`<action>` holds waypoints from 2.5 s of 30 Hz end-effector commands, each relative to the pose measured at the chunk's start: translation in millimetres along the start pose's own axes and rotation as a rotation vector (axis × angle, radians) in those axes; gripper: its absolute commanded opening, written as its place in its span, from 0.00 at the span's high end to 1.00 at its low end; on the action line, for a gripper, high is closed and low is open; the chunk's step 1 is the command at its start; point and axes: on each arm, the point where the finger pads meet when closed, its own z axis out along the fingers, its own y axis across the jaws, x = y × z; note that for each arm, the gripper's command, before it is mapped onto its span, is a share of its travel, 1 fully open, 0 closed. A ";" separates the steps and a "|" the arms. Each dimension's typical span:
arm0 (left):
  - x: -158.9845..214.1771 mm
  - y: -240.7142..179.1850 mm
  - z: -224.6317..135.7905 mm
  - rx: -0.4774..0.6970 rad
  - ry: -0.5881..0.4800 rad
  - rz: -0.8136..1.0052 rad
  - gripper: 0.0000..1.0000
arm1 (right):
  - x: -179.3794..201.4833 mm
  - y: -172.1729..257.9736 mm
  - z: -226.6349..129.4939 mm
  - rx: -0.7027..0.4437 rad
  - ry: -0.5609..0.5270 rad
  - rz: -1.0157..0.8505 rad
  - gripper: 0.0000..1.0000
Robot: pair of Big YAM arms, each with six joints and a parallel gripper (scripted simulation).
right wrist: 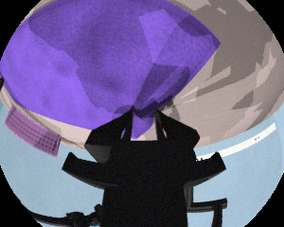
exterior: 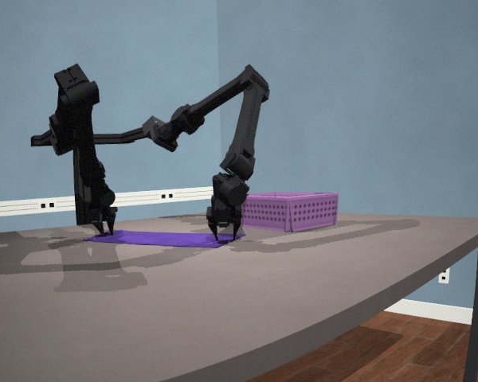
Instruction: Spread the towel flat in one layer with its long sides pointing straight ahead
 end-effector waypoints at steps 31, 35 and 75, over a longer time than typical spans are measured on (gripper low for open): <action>9.2 4.2 -53.5 -0.011 -0.010 -0.040 0.99 | 23.6 0.1 -49.6 0.029 0.004 0.012 0.99; 3.0 -2.0 -61.4 -0.012 -0.019 0.000 0.99 | 27.2 -1.0 -47.7 0.031 0.009 0.017 0.99; -156.1 -39.5 -106.2 -0.178 -0.015 0.484 0.99 | 27.8 115.6 -26.1 -0.165 -0.023 0.475 0.99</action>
